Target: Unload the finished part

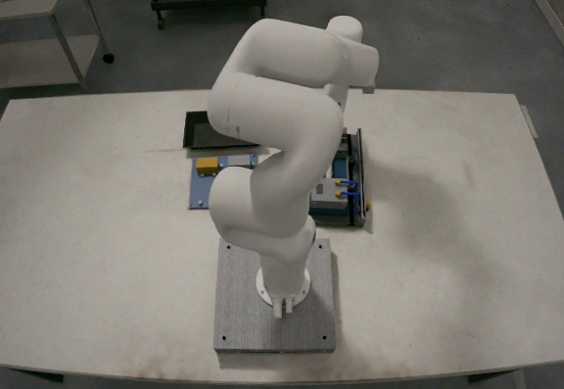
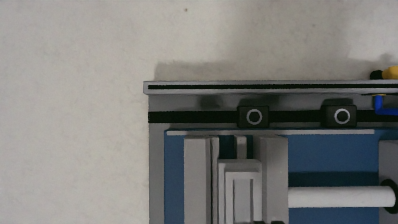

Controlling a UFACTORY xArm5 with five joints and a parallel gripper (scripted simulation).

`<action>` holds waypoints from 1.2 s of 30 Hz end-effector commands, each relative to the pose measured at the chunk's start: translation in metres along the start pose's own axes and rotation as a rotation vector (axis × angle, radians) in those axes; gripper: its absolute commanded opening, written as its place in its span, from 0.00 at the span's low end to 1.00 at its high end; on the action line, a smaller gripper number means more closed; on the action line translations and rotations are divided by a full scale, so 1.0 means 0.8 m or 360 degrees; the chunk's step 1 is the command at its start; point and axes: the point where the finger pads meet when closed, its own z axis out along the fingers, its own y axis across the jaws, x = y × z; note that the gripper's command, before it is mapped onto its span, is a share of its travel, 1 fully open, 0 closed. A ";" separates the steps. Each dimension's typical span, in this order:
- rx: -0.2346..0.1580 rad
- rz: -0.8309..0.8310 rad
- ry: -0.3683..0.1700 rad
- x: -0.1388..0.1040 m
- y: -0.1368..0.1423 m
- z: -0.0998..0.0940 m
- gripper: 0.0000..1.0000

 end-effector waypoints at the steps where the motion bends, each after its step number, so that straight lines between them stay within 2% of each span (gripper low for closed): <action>1: 0.0007 0.0000 0.0002 0.000 -0.002 -0.002 0.00; 17: 0.0007 0.0000 0.0002 0.000 -0.002 -0.002 0.00; 18: 0.0007 0.0000 0.0002 0.000 -0.002 -0.002 0.69; 36: 0.0007 0.0000 0.0002 0.000 -0.002 -0.002 0.69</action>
